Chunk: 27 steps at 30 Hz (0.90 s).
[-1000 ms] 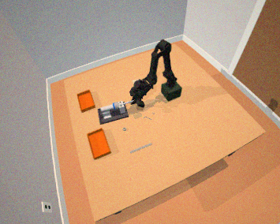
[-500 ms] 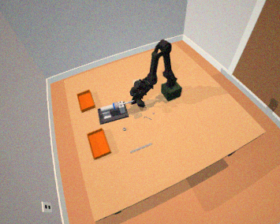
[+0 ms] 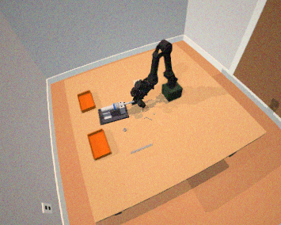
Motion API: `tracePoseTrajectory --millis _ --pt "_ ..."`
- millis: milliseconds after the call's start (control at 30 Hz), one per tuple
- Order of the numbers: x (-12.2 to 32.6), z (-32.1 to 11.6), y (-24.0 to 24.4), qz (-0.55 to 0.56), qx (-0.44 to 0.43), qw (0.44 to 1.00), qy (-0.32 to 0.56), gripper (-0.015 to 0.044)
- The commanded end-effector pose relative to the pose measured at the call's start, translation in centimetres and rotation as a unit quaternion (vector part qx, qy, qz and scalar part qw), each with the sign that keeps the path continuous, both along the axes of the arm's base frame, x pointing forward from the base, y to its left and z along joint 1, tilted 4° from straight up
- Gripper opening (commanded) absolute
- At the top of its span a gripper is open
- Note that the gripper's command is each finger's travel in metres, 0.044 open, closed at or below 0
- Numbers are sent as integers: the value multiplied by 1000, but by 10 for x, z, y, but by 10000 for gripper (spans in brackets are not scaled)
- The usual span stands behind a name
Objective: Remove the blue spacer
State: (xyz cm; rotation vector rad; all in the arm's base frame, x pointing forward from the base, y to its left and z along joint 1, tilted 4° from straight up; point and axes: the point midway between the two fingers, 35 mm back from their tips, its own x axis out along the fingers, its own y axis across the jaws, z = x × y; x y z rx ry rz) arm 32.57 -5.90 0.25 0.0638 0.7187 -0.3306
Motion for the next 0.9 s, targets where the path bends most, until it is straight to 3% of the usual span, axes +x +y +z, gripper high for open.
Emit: tracePoseTrajectory --millis 0,867 --pt "-1 0 0 -1 1 1000 0 0" --pt "-3 0 1 -1 1 1000 0 0"
